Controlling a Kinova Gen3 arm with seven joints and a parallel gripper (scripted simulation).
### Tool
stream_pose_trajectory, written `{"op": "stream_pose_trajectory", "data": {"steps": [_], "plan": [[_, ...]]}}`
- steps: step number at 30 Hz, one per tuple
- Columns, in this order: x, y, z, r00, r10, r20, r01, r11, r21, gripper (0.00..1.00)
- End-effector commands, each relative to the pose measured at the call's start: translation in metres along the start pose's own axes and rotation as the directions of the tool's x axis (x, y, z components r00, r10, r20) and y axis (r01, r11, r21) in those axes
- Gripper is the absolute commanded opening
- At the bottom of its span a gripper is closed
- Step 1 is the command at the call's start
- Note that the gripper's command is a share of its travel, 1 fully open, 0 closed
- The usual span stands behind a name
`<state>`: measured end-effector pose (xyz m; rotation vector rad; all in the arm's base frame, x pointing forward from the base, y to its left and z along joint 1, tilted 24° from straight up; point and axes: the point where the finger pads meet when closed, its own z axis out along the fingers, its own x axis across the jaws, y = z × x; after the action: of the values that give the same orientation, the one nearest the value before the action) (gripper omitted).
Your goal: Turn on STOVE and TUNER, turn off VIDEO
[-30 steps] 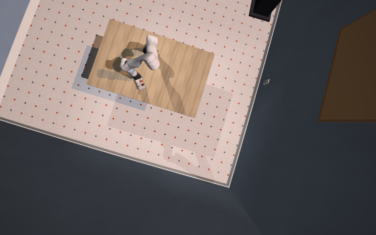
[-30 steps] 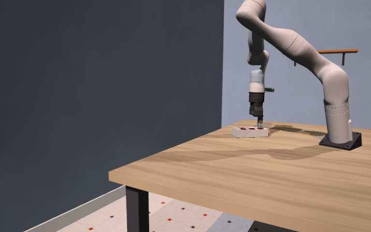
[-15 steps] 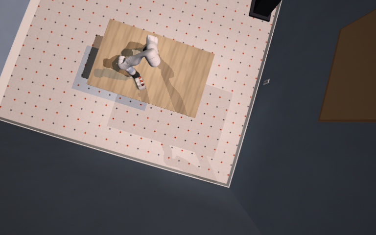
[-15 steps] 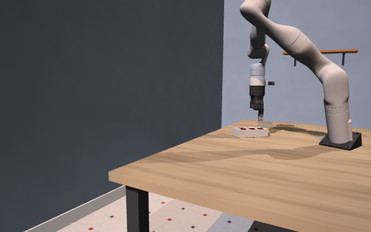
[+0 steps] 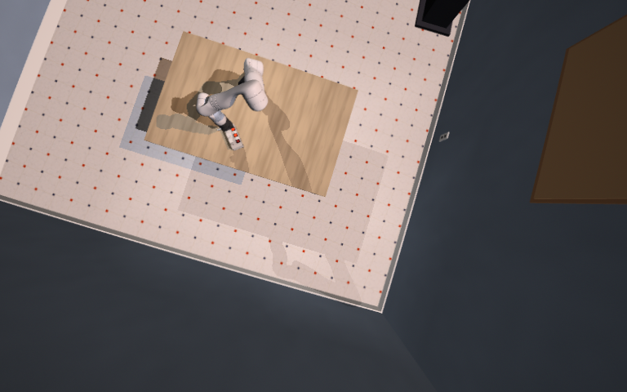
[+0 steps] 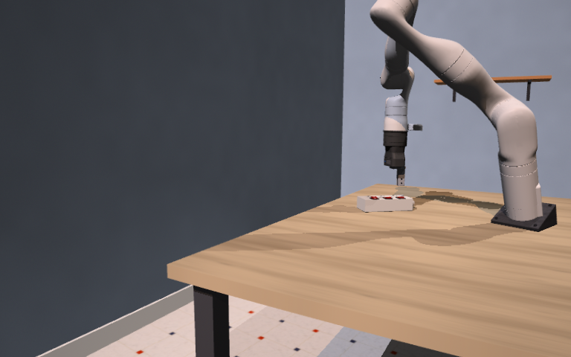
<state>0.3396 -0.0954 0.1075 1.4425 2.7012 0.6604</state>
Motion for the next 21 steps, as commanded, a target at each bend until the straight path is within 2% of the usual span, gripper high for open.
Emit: {"op": "stream_pose_trajectory", "data": {"steps": [1,6,7,12,18,21], "plan": [[0.0,0.0,-0.001,1.0,0.0,0.001,0.0,1.0,-0.001,0.0],[0.0,0.0,-0.001,1.0,0.0,0.001,0.0,1.0,-0.001,0.0],[0.0,0.0,-0.001,1.0,0.0,0.001,0.0,1.0,-0.001,1.0],[0.0,0.0,-0.005,1.0,0.0,0.001,0.0,1.0,-0.001,1.0],[0.0,0.0,-0.029,1.0,0.0,0.001,0.0,1.0,-0.001,1.0],[0.0,0.0,-0.034,1.0,0.0,0.001,0.0,1.0,-0.001,1.0]]}}
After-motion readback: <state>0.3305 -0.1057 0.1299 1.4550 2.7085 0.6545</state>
